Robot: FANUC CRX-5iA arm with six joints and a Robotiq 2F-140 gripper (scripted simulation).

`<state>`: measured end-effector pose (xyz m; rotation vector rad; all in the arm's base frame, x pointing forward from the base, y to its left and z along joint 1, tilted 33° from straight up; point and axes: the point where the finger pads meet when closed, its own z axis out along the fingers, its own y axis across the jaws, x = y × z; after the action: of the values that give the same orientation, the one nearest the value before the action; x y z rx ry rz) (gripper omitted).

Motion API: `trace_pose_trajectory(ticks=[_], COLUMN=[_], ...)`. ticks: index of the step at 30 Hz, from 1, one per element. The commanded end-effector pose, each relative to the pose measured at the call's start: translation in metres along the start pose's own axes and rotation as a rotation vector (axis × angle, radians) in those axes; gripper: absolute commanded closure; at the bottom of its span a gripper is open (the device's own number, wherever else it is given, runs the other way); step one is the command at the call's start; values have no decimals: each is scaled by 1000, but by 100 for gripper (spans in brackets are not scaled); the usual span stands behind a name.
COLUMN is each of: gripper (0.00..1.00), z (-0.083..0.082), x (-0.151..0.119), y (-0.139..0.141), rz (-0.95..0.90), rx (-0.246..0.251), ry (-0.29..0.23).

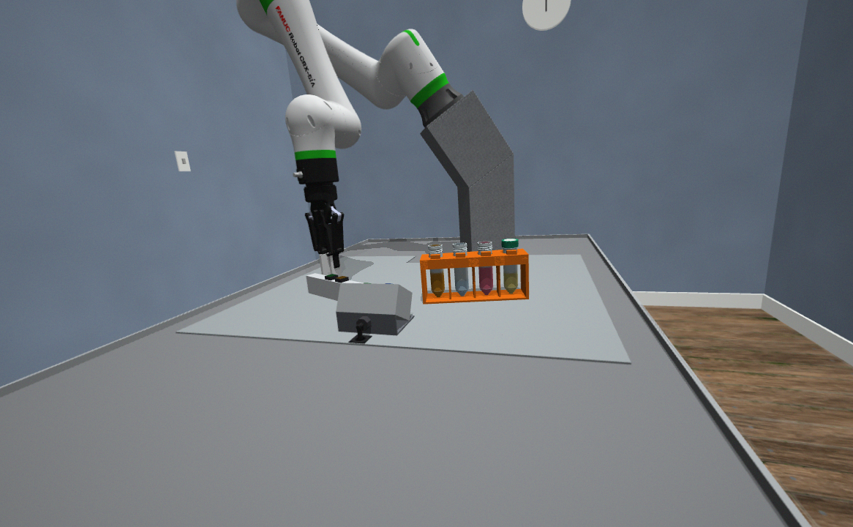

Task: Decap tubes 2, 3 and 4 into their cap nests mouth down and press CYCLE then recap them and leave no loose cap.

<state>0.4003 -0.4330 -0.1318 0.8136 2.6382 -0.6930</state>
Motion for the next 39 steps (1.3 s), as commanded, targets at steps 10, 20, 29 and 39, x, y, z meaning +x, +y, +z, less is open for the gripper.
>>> trace_pose_trajectory(ticks=[10, 20, 29, 39], gripper=[100, 100, 100, 100], z=[0, 3, 7, 10], x=[1, 1, 1, 1], y=[0, 0, 0, 0], rz=[0, 0, 0, 0], rx=[0, 0, 0, 0], ry=[0, 0, 0, 0])
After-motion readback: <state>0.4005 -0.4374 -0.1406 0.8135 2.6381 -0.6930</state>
